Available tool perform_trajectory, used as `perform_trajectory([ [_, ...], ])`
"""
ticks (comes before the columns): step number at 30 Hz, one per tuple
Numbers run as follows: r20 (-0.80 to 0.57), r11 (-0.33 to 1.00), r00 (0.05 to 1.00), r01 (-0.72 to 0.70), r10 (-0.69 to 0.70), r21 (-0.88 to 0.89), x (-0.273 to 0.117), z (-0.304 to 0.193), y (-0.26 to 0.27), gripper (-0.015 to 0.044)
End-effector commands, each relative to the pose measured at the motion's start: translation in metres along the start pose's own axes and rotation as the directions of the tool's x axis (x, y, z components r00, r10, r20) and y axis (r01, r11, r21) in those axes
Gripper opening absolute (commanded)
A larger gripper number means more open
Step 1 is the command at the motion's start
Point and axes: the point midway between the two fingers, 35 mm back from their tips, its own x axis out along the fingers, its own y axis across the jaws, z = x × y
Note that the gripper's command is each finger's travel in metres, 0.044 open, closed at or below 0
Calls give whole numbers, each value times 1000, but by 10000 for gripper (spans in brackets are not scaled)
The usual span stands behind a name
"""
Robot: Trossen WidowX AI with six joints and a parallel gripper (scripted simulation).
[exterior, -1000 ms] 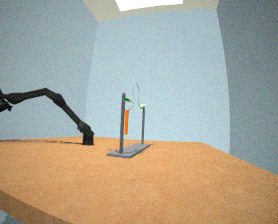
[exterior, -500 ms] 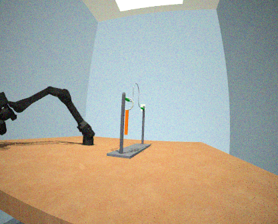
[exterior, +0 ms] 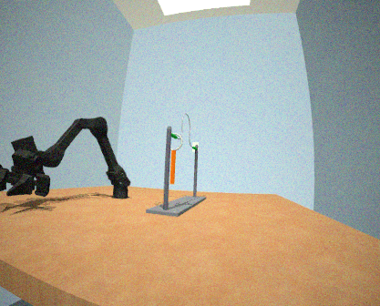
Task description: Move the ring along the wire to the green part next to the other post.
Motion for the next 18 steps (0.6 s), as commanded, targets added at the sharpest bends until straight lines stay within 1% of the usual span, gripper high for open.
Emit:
perform_trajectory([
  [1,40,997,997,-71,72,-8,5,6,39,160],
  [10,128,963,955,-265,269,-50,0,14,148,160],
  [18,188,898,878,-428,440,-104,-29,16,238,160],
])
